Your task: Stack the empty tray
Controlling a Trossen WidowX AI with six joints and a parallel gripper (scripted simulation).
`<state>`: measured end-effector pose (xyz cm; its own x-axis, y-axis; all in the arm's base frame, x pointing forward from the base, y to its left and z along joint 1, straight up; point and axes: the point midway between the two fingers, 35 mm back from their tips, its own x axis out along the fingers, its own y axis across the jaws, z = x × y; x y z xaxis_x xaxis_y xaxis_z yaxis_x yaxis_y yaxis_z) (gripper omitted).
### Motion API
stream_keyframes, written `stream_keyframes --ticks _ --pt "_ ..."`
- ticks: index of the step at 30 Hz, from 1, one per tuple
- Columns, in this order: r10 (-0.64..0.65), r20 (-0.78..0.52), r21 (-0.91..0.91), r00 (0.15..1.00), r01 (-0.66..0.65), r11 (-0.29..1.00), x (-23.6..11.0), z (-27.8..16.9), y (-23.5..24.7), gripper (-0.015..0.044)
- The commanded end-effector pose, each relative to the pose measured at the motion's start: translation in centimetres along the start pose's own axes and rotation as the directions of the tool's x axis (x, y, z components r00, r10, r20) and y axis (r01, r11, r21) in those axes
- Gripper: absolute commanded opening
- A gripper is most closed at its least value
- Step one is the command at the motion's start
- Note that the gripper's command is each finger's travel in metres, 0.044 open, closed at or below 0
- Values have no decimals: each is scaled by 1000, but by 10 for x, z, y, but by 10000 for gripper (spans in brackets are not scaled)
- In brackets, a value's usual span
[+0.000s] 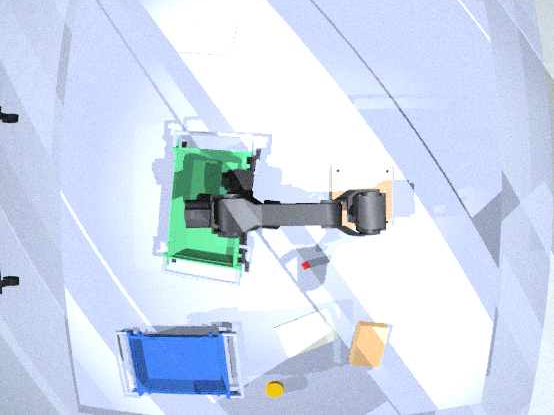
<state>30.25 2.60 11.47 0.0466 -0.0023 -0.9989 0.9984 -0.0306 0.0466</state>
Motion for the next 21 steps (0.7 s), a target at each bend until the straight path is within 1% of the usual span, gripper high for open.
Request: stream_keyframes --ticks 1,3,13,21 --pt "-22 -3 4 1000 22 1000 4 -1 -4 0" --pt "-1 0 0 1000 1 1000 0 0 0 0" --pt "-22 -3 4 1000 22 1000 13 -1 -7 0" --pt "-22 -3 4 1000 22 1000 13 -1 -7 0"
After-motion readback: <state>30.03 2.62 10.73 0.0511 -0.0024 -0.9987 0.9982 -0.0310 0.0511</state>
